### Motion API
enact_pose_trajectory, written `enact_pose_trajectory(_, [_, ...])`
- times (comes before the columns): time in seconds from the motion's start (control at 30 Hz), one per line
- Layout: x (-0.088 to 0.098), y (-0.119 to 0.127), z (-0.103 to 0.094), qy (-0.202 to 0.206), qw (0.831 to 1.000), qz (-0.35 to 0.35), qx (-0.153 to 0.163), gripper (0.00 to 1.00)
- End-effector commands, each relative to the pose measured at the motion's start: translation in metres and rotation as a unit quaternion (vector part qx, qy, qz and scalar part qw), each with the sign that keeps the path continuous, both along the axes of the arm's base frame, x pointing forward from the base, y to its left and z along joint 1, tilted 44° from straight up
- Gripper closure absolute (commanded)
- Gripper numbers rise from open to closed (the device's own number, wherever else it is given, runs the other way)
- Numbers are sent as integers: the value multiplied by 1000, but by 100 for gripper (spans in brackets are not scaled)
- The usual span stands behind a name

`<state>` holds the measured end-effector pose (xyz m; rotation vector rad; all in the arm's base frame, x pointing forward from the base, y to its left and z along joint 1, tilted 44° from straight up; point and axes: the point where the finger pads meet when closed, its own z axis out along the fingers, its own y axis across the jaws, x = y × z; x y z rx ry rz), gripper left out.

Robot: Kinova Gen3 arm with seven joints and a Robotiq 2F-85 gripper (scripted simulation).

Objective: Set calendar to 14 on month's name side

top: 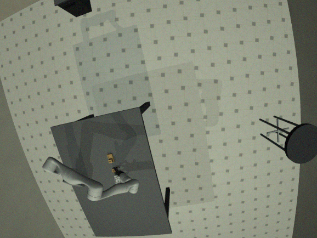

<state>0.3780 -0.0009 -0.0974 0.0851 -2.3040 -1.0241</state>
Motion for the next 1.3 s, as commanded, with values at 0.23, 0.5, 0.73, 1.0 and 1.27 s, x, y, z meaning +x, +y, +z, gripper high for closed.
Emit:
enact_pose_trajectory(0.23, [0, -1, 0, -1, 1000, -1, -1, 72])
enact_pose_trajectory(0.5, [1, 1, -1, -1, 1000, -1, -1, 72])
enact_pose_trajectory(0.73, [1, 2, -2, -1, 1000, -1, -1, 72])
enact_pose_trajectory(1.0, [1, 2, -3, -1, 1000, -1, -1, 72])
enact_pose_trajectory(1.27, [1, 2, -3, -1, 1000, -1, -1, 72])
